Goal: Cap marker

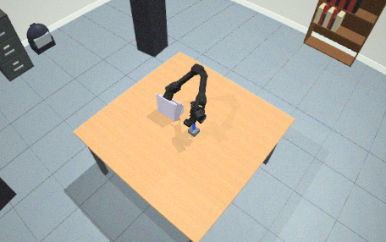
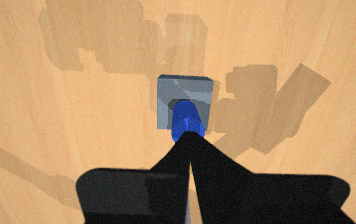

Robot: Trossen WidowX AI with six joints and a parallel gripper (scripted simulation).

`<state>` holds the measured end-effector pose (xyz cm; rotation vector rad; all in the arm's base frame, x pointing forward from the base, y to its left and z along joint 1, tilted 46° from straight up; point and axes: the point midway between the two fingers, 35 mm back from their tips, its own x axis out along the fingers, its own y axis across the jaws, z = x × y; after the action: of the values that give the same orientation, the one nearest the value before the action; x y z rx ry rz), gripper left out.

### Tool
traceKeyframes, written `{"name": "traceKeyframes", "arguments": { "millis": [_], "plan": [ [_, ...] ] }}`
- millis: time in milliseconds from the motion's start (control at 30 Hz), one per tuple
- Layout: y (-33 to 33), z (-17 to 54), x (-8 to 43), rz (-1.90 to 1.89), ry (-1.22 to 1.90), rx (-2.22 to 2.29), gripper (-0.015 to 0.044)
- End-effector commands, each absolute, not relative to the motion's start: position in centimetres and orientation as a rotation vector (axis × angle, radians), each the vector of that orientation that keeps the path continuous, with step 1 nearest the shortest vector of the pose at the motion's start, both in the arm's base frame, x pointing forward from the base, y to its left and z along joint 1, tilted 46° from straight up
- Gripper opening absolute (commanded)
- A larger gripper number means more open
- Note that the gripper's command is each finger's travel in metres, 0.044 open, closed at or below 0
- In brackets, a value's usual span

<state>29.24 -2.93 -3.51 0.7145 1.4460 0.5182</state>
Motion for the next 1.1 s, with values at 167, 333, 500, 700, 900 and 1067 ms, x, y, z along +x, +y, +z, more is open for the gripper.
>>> {"name": "traceKeyframes", "arguments": {
  "millis": [167,333,500,700,900,1067],
  "plan": [
    [-1.9,-4.5,29.3,0.52,1.447,0.72,0.0],
    [-2.2,-4.3,29.4,0.515,1.442,0.715,0.0],
    [-3.1,-3.6,29.5,0.513,1.442,0.714,0.0],
    [-8.6,1.9,28.7,0.512,1.444,0.714,0.0],
    [-8.6,1.9,28.7,0.512,1.444,0.714,0.0079],
    [-8.6,1.9,28.7,0.512,1.444,0.714,0.021]
  ]
}}
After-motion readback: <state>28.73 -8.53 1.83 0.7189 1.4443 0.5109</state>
